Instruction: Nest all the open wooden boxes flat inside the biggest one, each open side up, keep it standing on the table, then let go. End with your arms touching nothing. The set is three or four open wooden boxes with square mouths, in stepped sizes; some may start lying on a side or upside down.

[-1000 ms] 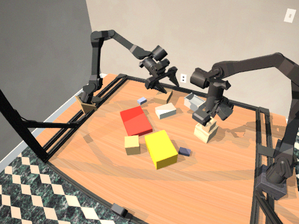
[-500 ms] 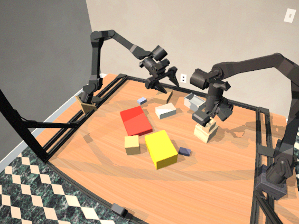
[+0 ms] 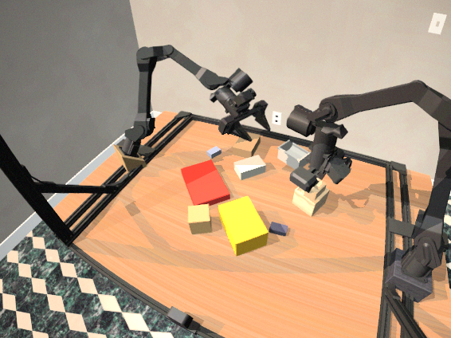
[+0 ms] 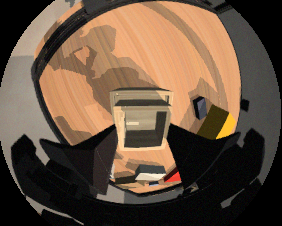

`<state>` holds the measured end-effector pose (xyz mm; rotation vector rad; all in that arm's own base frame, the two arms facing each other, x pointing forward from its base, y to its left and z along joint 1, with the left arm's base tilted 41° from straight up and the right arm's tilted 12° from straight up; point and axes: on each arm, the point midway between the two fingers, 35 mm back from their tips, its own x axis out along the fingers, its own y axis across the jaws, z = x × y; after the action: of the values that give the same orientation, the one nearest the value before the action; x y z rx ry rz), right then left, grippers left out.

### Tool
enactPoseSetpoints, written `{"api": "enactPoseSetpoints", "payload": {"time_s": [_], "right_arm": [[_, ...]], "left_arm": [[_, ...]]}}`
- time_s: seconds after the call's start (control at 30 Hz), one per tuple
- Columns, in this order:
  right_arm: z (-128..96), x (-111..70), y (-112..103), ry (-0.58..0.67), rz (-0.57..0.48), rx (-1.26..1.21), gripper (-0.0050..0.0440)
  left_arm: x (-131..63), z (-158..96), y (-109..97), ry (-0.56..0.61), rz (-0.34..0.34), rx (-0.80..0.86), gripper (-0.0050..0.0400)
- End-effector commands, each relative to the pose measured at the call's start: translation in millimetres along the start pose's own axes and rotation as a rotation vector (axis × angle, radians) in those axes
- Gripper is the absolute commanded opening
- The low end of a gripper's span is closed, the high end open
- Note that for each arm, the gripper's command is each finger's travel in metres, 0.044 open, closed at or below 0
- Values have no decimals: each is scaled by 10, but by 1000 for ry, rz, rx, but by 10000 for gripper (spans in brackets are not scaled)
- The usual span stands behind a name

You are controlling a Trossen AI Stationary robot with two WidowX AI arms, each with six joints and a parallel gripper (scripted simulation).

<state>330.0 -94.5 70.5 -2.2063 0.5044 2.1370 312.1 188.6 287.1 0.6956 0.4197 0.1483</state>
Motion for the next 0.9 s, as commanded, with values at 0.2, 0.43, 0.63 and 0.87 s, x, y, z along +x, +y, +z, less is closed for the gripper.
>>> {"api": "enactPoseSetpoints", "payload": {"time_s": [0.2,0.43,0.63,0.87], "right_arm": [[4,46,-6,-5,1,-7,0],[5,61,-5,-5,1,-7,0],[9,74,-3,-5,1,-7,0],[13,83,-1,-5,1,-7,0]], "left_arm": [[3,-2,-4,0,-1,4,400],[3,-2,-4,0,-1,4,400],[3,-2,-4,0,-1,4,400],[3,-2,-4,0,-1,4,400]]}}
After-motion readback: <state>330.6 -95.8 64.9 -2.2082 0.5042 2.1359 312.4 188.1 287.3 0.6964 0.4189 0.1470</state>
